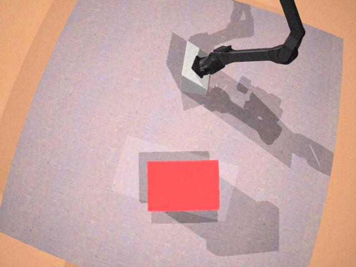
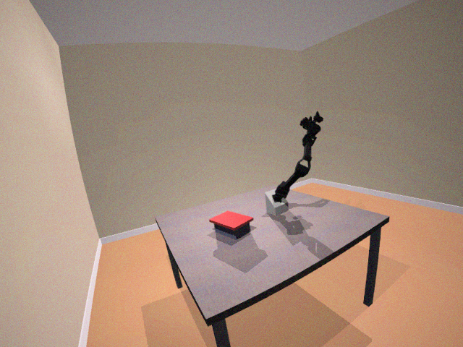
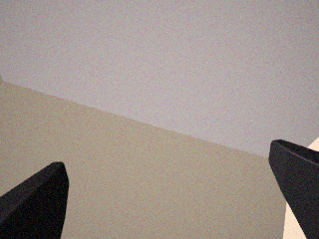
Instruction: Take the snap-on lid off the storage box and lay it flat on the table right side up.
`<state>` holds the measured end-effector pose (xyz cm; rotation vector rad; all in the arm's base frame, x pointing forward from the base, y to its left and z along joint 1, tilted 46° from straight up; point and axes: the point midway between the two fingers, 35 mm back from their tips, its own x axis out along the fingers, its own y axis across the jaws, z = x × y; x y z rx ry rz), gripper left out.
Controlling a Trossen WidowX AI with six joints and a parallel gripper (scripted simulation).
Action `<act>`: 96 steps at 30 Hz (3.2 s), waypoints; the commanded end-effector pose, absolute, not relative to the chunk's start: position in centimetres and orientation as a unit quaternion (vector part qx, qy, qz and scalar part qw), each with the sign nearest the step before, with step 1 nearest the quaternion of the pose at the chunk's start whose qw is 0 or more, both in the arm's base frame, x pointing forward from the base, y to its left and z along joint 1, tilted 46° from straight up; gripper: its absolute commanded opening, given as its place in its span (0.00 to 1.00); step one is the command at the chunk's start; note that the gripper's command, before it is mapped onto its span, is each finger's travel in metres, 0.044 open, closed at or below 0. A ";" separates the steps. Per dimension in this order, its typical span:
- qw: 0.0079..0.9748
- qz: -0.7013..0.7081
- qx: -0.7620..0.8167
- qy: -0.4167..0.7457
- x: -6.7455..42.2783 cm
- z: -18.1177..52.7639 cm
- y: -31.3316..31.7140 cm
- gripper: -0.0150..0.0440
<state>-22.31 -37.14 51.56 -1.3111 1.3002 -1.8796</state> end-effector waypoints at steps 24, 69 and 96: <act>0.763 -0.545 -0.267 0.221 1.2 33.5 -46.5 0.65; 0.417 0.003 0.797 0.437 30.1 6.7 -2.7 0.65; 0.389 0.001 0.804 0.450 28.7 2.1 2.6 0.65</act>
